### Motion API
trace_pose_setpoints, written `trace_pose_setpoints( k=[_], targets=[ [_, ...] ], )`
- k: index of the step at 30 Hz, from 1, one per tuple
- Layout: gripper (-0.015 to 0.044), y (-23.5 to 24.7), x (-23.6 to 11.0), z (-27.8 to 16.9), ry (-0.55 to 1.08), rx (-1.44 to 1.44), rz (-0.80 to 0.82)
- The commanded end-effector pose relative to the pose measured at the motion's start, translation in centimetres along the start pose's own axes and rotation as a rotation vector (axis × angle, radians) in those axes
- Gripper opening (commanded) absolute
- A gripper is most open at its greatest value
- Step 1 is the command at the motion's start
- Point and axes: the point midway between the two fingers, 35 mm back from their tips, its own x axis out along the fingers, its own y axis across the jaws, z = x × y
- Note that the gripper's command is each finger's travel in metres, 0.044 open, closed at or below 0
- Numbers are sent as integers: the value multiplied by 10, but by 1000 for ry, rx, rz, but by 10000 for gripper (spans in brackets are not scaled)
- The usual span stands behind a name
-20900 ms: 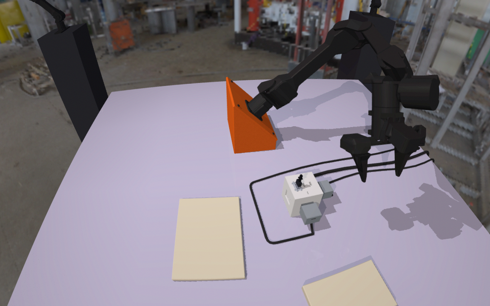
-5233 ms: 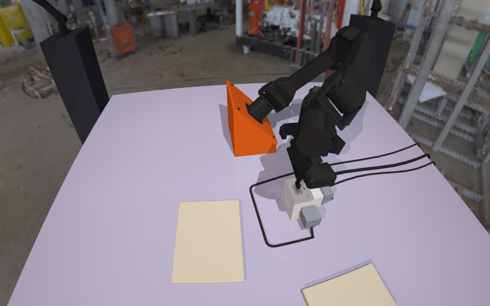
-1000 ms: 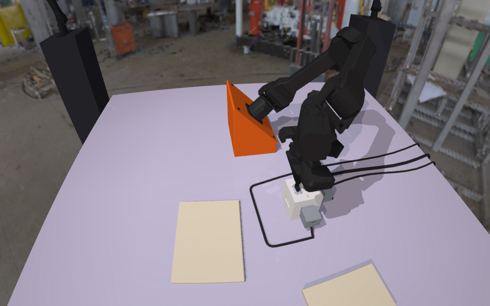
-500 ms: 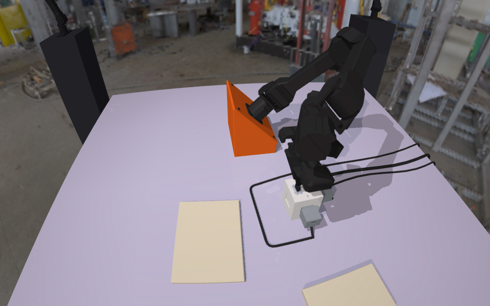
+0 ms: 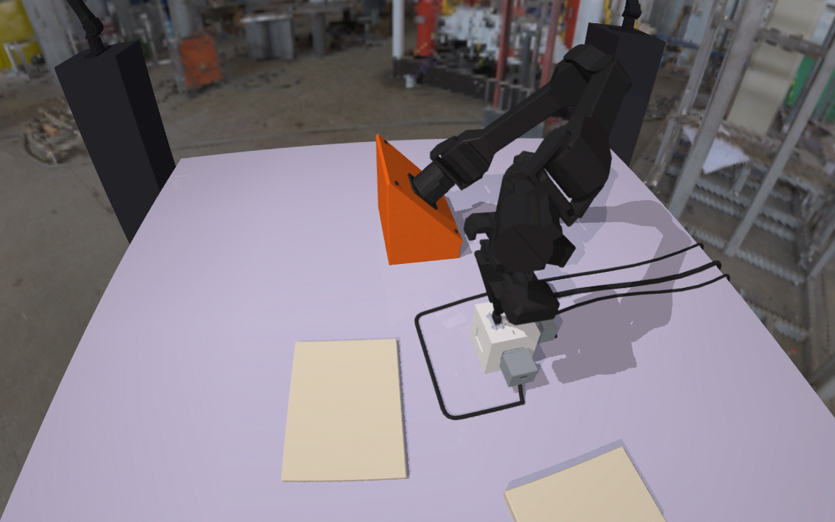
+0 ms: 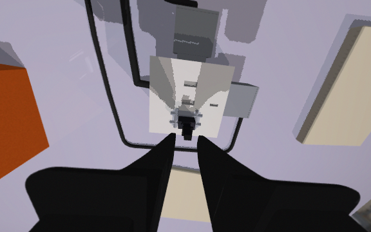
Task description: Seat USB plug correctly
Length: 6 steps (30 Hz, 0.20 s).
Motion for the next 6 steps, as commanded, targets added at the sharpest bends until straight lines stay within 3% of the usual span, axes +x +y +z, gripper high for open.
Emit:
trace_pose_setpoints(
  k=[1,6],
  targets=[
    [95,0,-4,0,1,-3,1],
    [95,0,-9,0,1,-3,1]
  ],
)
